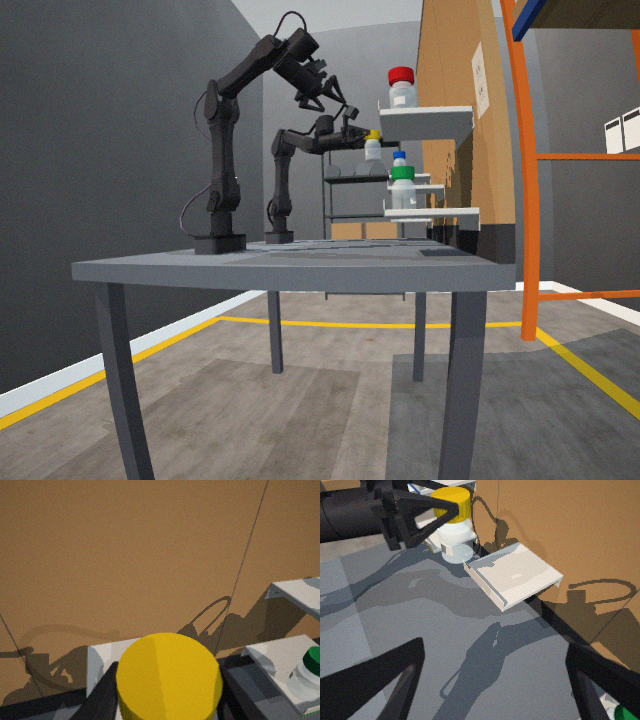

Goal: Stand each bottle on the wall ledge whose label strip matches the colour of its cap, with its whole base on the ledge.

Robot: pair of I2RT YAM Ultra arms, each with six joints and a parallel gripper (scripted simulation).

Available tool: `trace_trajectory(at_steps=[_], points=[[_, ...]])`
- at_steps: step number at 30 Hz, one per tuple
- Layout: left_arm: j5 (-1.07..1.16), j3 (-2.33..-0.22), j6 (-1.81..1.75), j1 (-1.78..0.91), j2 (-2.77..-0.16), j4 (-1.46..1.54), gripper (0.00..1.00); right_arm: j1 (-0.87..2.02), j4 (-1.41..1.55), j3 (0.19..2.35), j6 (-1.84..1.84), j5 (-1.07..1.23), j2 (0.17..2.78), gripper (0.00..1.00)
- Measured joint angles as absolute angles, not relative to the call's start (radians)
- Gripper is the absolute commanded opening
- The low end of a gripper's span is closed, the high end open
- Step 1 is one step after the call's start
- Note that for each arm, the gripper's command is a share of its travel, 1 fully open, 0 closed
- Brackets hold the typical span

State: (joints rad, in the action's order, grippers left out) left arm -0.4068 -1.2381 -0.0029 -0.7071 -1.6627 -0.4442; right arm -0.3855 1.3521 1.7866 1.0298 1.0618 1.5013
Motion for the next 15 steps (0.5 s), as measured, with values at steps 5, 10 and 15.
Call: trace_trajectory(at_steps=[5, 10, 15], points=[[-0.429, -1.177, -0.003, -0.726, -1.608, -0.446, 0.49, -0.385, 1.352, 1.787, 1.03, 1.062, 1.501, 0.87], [-0.452, -1.14, -0.003, -0.729, -1.591, -0.446, 0.49, -0.385, 1.352, 1.787, 1.03, 1.062, 1.501, 0.87], [-0.47, -1.116, -0.003, -0.729, -1.591, -0.445, 0.49, -0.385, 1.352, 1.787, 1.03, 1.062, 1.501, 0.87]])
